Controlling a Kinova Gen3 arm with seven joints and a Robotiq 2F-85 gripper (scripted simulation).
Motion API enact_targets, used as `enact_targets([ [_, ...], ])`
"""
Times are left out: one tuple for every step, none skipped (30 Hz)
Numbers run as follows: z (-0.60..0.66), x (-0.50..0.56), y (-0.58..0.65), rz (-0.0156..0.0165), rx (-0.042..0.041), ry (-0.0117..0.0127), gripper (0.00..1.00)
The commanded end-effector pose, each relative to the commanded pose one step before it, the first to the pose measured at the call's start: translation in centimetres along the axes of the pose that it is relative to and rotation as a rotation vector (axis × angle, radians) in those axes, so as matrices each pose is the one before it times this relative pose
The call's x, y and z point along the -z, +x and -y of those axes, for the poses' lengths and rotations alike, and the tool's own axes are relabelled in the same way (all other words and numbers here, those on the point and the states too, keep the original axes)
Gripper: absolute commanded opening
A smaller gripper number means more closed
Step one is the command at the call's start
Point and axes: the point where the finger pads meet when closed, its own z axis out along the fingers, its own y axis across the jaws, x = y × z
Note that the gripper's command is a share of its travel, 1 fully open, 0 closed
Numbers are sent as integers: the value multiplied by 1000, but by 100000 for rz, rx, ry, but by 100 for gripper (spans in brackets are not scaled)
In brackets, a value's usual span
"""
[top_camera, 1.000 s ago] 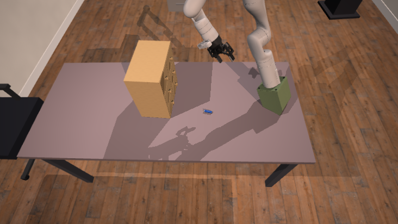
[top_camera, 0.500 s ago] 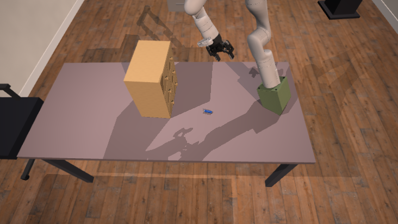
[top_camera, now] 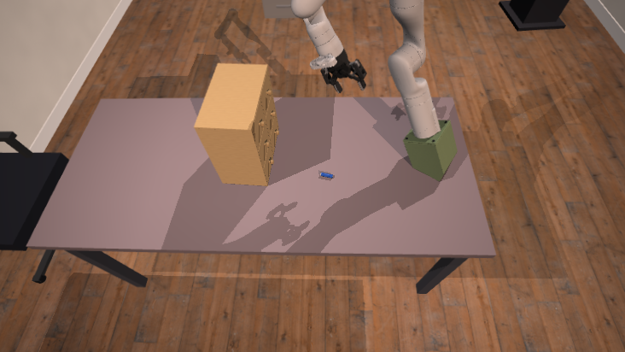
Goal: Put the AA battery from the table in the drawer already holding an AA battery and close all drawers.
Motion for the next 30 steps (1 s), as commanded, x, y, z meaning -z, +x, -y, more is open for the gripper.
enact_targets([
  [54,271,116,410,714,-2140,100],
  [0,0,0,0,0,0,100],
  [0,0,0,0,0,0,100],
  [0,0,0,0,0,0,100],
  [0,0,0,0,0,0,100],
  [0,0,0,0,0,0,100],
  [0,0,0,0,0,0,100],
  [0,0,0,0,0,0,100],
  [0,0,0,0,0,0,100],
  [-256,886,-90,627,5061,-5108,100],
  [0,0,0,0,0,0,100],
  [0,0,0,0,0,0,100],
  [0,0,0,0,0,0,100],
  [0,0,0,0,0,0,100],
  [0,0,0,0,0,0,100],
  [0,0,0,0,0,0,100],
  [0,0,0,0,0,0,100],
  [0,0,0,0,0,0,100],
  [0,0,0,0,0,0,100],
  [0,0,0,0,0,0,100],
  [-266,870,-95,595,4676,-4864,100],
  [0,0,0,0,0,0,100],
  [0,0,0,0,0,0,100],
  [0,0,0,0,0,0,100],
  [0,0,0,0,0,0,100],
  [0,0,0,0,0,0,100],
  [0,0,0,0,0,0,100],
  [0,0,0,0,0,0,100],
  [0,0,0,0,0,0,100],
  [0,0,0,0,0,0,100],
])
